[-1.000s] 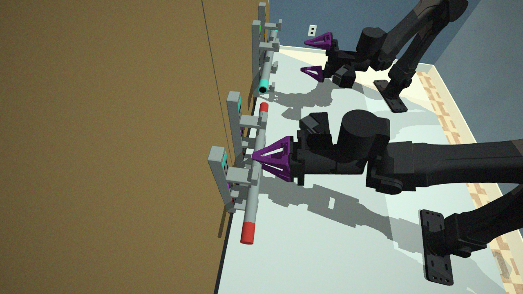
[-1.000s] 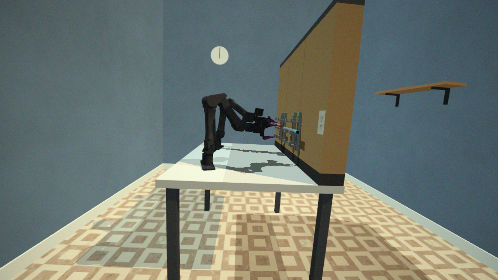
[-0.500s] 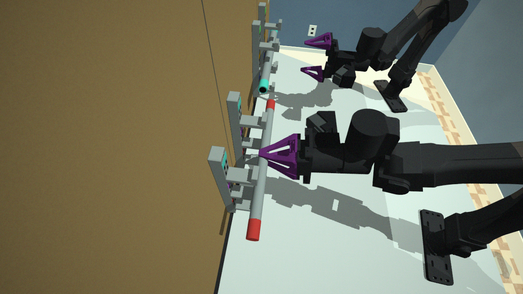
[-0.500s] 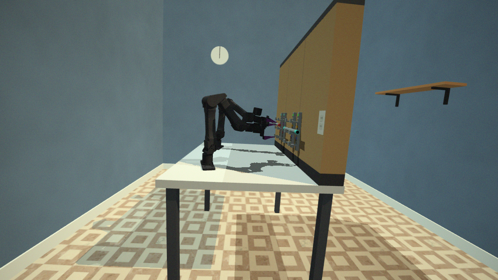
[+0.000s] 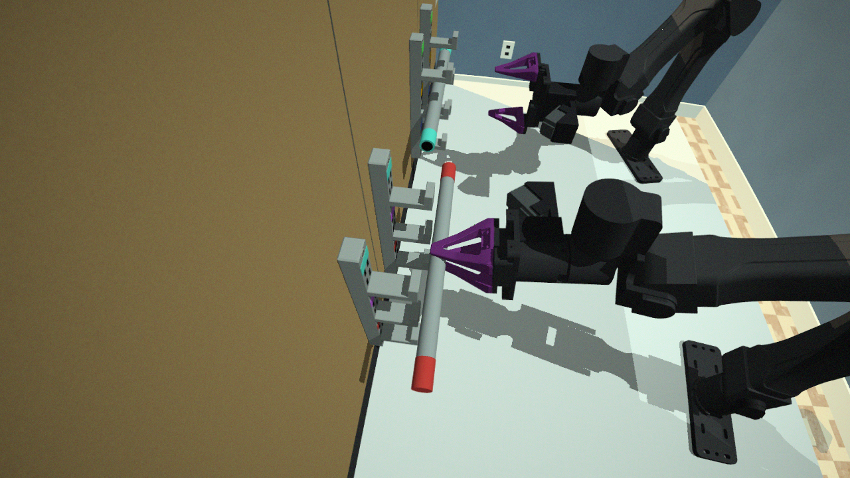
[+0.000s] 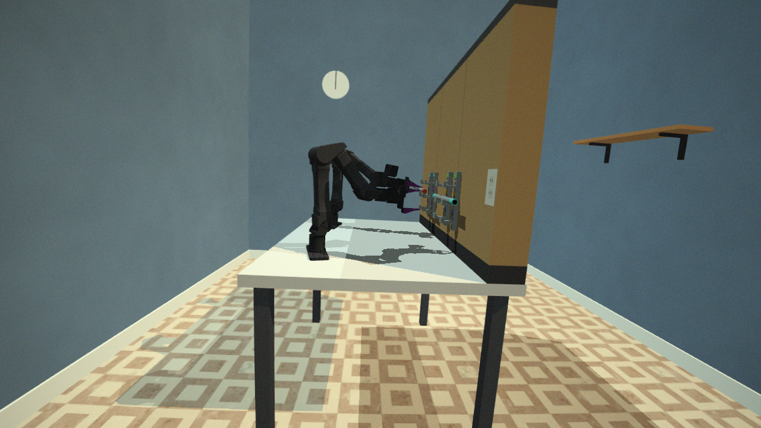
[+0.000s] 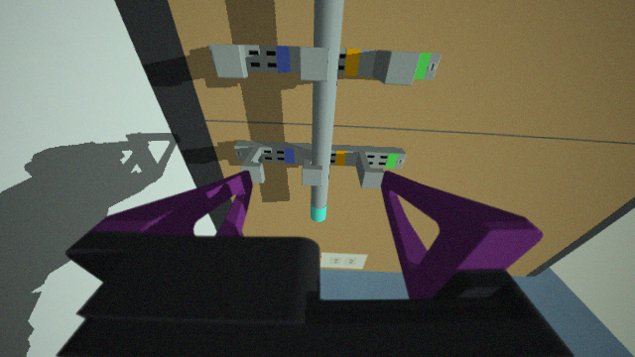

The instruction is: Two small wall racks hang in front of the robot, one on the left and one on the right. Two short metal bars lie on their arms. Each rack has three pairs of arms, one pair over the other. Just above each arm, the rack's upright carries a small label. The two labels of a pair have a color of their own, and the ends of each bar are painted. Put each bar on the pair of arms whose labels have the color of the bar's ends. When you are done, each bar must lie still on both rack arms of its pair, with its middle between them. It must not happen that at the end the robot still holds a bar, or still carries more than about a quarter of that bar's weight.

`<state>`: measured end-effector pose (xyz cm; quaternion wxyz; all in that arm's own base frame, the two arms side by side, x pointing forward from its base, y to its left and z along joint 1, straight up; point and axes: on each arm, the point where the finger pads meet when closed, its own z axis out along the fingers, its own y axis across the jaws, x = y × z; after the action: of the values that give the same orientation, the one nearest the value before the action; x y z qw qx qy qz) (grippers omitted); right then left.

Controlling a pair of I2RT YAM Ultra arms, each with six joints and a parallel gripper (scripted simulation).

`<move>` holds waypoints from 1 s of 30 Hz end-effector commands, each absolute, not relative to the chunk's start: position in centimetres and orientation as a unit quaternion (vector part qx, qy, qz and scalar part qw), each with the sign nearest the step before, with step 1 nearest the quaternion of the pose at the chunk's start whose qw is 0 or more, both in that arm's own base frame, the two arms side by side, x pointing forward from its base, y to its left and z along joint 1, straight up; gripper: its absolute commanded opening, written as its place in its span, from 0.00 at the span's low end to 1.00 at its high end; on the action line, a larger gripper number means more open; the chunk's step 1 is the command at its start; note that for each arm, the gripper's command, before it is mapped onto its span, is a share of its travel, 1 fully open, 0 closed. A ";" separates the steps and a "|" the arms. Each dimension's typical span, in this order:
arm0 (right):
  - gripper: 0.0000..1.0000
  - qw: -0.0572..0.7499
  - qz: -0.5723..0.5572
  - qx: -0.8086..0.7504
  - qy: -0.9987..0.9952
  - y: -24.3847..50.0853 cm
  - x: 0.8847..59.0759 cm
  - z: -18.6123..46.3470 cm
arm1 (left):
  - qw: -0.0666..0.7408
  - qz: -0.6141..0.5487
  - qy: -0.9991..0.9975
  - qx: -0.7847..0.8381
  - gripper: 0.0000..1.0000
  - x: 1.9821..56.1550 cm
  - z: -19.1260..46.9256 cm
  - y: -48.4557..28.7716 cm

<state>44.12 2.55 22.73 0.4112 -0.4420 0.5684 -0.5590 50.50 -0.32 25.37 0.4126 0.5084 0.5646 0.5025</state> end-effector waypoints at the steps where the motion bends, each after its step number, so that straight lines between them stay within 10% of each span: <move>1: 1.00 0.428 -0.563 -0.428 0.563 2.9 44.2 23.7 | 0.463 0.535 0.535 0.463 0.00 49.9 30.9 -0.8; 30: 1.00 0.428 -0.563 -0.428 0.563 2.9 44.2 23.7 | 0.463 0.535 0.535 0.463 0.00 49.4 29.8 -0.5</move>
<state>44.12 2.55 22.73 0.4112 -0.4420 0.5684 -0.5590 49.54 -0.31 24.82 0.4136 0.5078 0.5638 0.5031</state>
